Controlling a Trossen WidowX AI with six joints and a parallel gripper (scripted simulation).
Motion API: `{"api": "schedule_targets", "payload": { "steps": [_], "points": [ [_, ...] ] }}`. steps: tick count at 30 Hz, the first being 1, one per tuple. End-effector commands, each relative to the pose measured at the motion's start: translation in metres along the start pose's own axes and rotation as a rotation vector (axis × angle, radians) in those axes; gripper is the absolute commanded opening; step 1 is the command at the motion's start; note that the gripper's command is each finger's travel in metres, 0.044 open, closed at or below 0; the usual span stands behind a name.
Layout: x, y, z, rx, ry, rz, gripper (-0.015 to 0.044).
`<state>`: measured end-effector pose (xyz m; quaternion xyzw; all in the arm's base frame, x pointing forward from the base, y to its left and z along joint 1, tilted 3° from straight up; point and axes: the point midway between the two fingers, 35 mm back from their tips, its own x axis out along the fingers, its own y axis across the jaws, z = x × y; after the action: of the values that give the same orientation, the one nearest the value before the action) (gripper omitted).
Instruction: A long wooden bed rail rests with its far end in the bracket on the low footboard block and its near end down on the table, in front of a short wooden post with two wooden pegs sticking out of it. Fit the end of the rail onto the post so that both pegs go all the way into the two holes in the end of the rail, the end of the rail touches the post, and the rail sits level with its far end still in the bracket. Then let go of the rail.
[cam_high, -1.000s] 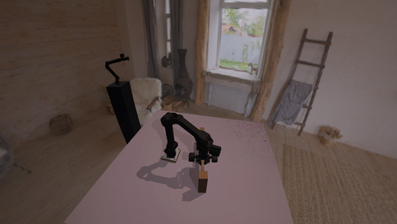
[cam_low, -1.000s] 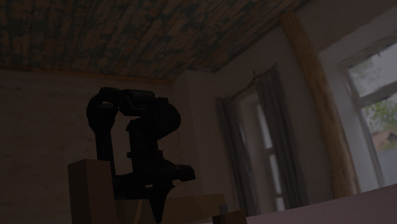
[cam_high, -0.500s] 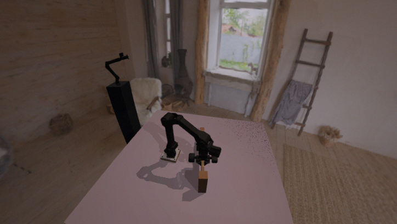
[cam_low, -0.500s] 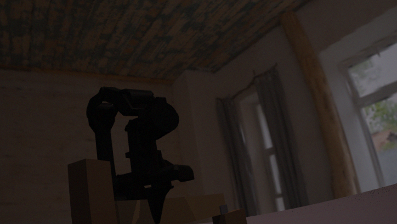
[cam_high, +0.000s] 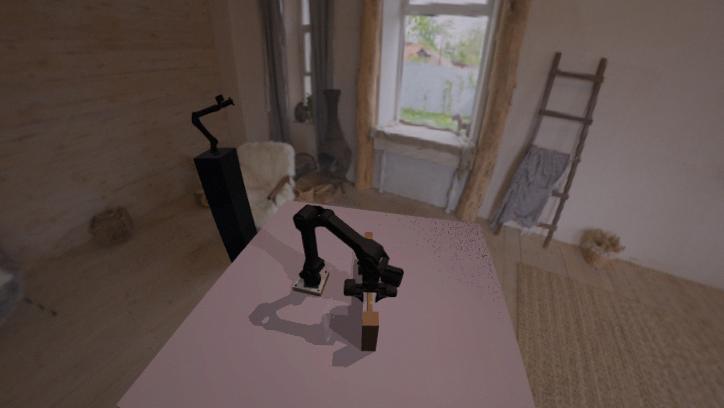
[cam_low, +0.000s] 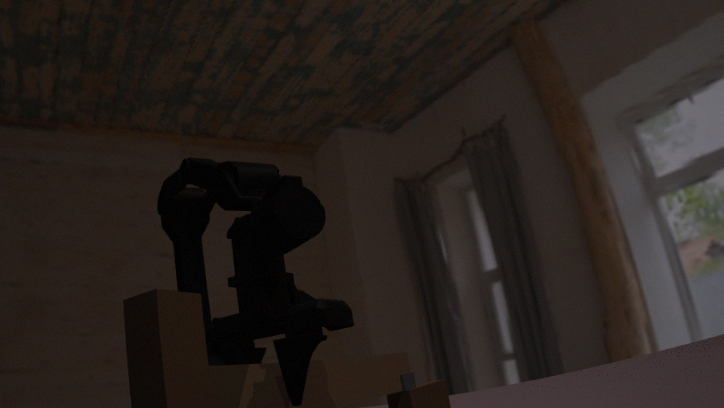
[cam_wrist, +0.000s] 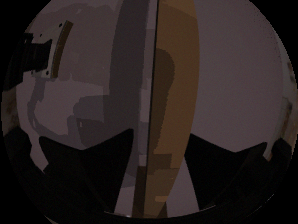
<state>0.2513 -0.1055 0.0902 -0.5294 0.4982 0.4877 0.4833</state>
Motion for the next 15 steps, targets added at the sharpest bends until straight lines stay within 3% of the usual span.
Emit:
{"api": "schedule_targets", "payload": {
  "steps": [1, 6, 11, 15],
  "points": [
    [0.000, 0.000, 0.000, 0.000, 0.001, -0.002, 0.0315],
    [0.000, 0.000, 0.000, 0.000, 0.001, -0.002, 0.0440],
    [-0.002, 0.000, 0.002, 0.000, 0.001, -0.002, 0.0440],
    [-0.028, 0.000, 0.029, -0.002, 0.001, -0.008, 0.0440]
  ]
}}
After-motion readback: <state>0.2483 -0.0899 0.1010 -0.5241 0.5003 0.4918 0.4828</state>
